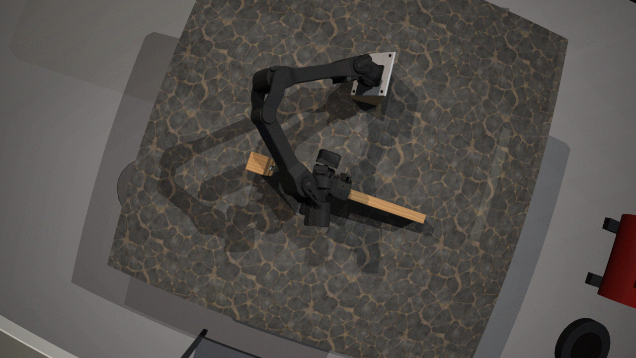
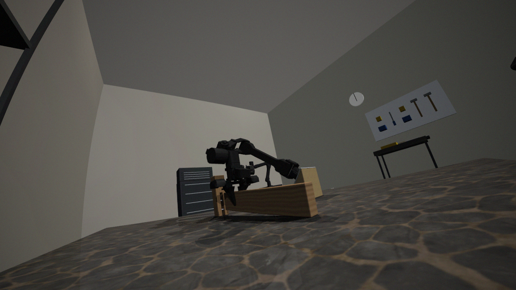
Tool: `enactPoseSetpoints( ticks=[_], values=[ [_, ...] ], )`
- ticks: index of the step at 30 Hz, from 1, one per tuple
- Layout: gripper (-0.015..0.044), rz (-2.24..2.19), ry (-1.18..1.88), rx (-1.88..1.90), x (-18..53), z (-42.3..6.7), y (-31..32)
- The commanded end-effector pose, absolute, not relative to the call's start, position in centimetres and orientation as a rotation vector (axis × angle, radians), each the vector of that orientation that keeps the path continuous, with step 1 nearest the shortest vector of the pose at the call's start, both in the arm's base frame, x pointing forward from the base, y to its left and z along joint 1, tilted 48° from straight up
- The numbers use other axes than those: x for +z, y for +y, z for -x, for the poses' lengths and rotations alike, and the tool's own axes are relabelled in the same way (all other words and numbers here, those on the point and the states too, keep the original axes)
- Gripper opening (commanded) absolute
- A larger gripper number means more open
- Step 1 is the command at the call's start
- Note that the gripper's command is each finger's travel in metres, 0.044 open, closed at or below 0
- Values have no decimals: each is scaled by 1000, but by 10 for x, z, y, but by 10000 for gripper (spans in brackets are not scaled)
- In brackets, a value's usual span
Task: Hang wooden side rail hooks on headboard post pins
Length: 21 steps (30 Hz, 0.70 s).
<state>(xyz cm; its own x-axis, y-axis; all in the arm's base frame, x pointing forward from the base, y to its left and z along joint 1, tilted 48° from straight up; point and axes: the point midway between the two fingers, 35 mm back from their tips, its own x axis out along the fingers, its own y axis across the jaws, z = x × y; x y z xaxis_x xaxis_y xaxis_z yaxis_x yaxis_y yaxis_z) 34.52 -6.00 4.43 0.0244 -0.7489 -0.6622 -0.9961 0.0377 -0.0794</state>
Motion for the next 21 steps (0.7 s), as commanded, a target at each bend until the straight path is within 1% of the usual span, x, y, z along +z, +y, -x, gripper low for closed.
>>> enactPoseSetpoints(
  ticks=[1,21],
  values=[
    [0,1765,1761,586,47,-349,-57],
    [0,1765,1761,585,49,-351,-59]
  ],
)
